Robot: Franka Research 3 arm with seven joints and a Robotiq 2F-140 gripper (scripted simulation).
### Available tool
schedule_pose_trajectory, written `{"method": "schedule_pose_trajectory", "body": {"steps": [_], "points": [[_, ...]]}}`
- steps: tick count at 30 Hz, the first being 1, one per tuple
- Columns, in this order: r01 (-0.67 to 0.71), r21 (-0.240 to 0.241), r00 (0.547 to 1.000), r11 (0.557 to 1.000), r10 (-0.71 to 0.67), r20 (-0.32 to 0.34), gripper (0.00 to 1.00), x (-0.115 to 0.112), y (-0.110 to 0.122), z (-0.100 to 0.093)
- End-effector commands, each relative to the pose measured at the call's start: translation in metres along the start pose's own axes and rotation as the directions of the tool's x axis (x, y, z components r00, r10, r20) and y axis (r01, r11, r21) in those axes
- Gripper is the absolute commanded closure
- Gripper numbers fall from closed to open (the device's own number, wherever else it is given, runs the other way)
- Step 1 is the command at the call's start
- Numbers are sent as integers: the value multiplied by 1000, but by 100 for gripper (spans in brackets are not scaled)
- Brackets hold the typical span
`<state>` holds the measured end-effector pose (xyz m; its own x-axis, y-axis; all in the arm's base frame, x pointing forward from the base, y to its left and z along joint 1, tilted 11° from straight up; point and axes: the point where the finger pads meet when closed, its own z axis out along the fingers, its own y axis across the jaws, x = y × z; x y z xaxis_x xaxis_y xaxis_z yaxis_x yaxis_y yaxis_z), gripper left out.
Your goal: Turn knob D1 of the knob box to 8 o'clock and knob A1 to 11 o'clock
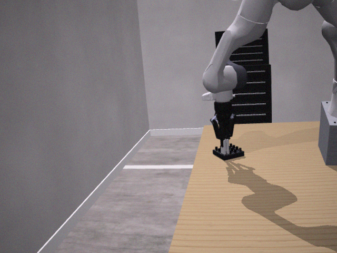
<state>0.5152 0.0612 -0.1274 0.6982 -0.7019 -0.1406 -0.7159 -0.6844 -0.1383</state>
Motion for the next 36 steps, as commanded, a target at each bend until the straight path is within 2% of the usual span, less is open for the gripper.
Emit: {"method": "schedule_pose_trajectory", "body": {"steps": [1, 8, 23, 25, 36], "points": [[130, 4, 991, 991, -130, -6, 95, 2, 0, 0], [227, 4, 974, 974, -227, -6, 95, 2, 0, 0], [464, 2, 886, 886, -464, -7, 95, 2, 0, 0], [464, 2, 886, 886, -464, -7, 95, 2, 0, 0], [625, 1, 781, 781, -625, -7, 95, 2, 0, 0]]}}
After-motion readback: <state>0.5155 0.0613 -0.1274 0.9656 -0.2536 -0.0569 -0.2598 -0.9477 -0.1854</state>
